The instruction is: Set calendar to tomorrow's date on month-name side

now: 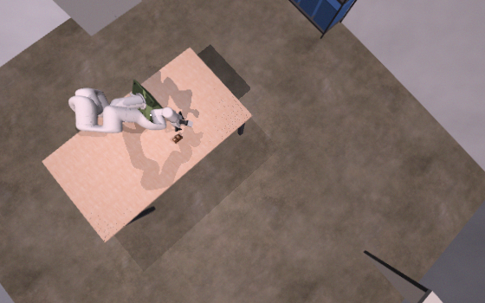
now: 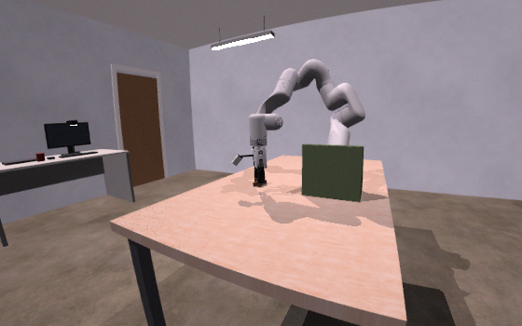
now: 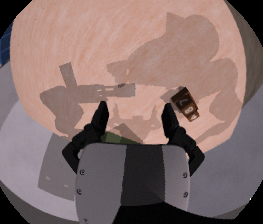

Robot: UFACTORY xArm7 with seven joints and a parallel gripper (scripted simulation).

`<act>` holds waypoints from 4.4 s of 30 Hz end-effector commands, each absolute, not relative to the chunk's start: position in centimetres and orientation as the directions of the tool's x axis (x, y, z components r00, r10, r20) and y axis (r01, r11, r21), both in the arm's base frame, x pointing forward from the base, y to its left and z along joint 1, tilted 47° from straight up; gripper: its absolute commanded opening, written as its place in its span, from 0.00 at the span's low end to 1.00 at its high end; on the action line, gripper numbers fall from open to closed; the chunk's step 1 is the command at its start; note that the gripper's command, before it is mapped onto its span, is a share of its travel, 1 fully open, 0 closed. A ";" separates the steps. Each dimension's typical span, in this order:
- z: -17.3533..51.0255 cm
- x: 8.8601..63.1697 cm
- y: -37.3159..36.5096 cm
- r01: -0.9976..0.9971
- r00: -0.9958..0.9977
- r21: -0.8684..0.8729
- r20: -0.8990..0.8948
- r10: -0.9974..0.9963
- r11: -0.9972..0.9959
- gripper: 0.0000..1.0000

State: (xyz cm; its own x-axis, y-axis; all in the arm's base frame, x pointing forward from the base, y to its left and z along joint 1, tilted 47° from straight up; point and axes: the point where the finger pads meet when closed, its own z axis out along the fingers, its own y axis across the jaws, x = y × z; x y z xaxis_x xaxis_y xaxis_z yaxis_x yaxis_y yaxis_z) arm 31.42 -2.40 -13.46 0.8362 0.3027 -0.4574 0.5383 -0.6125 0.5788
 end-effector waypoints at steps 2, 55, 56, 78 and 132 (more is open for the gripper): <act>-12.2 33.0 -3.6 0.592 0.800 0.547 -0.492 0.345 -0.592 1.00; -6.0 40.0 -10.4 0.866 0.489 0.299 -0.672 0.556 -0.400 1.00; -6.0 40.0 -10.4 0.869 0.484 0.295 -0.674 0.558 -0.397 1.00; -3.0 43.4 -13.6 0.949 0.299 0.153 -0.719 0.627 -0.277 1.00; -2.6 46.4 -19.6 0.990 0.095 0.000 -0.736 0.671 -0.140 1.00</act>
State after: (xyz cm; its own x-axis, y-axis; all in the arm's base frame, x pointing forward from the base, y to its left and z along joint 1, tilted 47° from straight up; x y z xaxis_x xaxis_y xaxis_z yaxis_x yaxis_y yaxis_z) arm 46.24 -19.80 -2.58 0.0955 0.6692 -0.7369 0.9896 -0.1439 -0.0024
